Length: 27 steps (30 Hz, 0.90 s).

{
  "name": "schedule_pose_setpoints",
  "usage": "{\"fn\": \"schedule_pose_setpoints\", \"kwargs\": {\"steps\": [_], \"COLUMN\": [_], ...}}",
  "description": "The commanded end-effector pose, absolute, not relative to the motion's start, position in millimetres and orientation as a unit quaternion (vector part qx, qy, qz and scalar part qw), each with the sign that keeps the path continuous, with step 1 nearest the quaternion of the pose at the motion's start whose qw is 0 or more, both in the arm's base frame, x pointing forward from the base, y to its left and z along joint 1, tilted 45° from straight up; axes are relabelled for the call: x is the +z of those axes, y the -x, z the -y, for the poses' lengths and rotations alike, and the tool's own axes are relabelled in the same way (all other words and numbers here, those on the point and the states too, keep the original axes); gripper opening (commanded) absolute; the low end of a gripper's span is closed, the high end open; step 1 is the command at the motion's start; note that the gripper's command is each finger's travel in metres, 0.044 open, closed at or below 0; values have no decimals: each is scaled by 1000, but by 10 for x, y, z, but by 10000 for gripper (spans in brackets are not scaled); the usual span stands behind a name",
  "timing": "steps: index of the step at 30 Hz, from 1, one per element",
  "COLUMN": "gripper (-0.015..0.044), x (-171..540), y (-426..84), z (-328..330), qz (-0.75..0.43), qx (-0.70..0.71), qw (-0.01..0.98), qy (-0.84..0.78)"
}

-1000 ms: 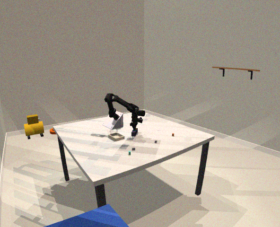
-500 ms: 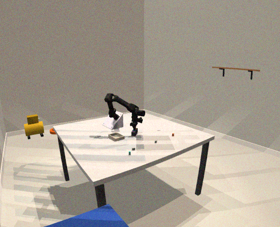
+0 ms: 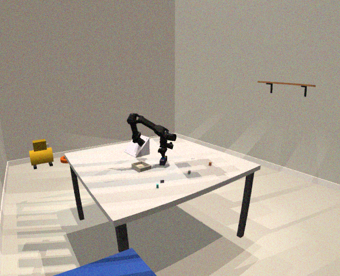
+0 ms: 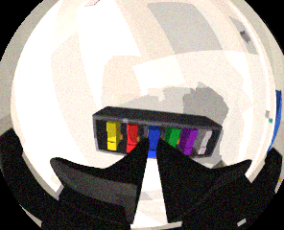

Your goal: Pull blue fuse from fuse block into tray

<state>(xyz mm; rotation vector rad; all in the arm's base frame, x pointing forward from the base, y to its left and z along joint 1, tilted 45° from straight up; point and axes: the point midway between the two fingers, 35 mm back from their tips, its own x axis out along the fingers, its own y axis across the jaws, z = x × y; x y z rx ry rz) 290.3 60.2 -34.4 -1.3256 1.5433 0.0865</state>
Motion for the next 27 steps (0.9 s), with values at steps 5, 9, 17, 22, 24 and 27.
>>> {"fn": "schedule_pose_setpoints", "kwargs": {"steps": [5, 9, 17, 22, 24, 27], "gripper": [0, 0, 0, 0, 0, 0], "x": [-307, -293, -266, -249, -242, -231], "y": [-2901, -2898, -2892, -2888, -2887, -2884], "z": [-647, -661, -689, -706, -712, -723], "qz": [-644, -644, -644, -644, -643, -643], "qx": [36, 36, 37, 37, 37, 37], "qw": [528, 528, 528, 528, 528, 528], "qy": [553, 553, 553, 553, 553, 553]}}
